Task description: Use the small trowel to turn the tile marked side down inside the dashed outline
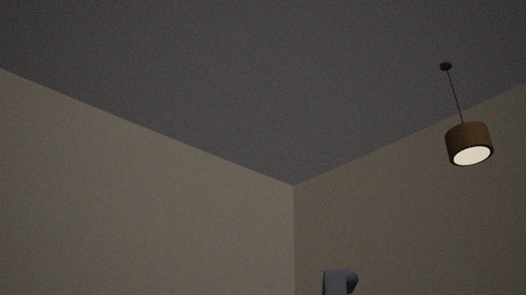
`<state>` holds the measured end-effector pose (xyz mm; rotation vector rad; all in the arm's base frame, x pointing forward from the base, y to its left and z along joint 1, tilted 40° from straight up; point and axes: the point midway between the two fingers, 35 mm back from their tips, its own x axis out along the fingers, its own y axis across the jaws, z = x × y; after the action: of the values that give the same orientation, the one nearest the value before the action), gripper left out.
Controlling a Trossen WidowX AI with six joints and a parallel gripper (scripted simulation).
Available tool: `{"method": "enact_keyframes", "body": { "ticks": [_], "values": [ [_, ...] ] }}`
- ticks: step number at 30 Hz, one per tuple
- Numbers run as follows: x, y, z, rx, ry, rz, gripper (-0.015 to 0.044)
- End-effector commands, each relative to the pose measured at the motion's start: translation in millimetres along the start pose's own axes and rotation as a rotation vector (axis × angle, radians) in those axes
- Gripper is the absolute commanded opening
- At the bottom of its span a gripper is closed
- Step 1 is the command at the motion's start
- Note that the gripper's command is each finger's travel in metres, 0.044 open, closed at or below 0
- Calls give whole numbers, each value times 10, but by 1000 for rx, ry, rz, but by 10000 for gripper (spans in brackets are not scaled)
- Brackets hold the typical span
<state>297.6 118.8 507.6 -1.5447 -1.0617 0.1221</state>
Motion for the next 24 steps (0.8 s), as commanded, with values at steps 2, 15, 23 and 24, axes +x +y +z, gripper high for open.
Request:
{"method": "enact_keyframes", "body": {
  "ticks": [2, 15, 23, 24],
  "values": [
    [0, 0, 0, 0, 0, 0, 100],
    [0, 0, 0, 0, 0, 0, 0],
    [0, 0, 0, 0, 0, 0, 0],
    [0, 0, 0, 0, 0, 0, 0]
  ]
}}
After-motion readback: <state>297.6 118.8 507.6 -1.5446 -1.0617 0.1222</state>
